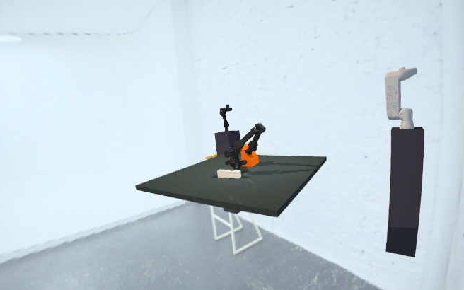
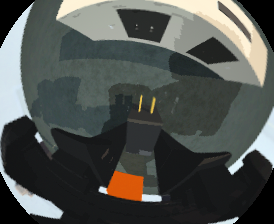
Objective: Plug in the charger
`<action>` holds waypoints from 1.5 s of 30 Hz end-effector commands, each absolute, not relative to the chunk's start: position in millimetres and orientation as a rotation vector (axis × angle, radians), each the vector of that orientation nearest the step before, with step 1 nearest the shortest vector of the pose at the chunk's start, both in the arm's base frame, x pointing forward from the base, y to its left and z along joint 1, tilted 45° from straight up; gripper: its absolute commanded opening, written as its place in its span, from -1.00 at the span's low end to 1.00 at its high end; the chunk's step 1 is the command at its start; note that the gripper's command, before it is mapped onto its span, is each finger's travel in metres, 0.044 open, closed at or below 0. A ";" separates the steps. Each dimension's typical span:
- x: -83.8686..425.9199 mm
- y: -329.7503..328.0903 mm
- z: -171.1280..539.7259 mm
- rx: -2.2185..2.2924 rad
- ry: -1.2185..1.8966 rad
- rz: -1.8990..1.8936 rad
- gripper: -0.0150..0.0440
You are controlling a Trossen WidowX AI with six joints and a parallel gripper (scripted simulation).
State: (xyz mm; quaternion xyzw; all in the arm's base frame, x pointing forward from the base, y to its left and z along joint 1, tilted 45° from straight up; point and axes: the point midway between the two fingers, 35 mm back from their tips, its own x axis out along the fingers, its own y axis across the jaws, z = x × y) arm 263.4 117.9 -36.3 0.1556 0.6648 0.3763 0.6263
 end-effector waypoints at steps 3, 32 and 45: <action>264.1 116.3 -34.3 0.356 1.523 0.864 -0.45; 262.8 95.5 -7.1 0.390 1.545 0.833 -0.49; 262.5 115.3 -12.9 0.418 1.561 0.809 -0.49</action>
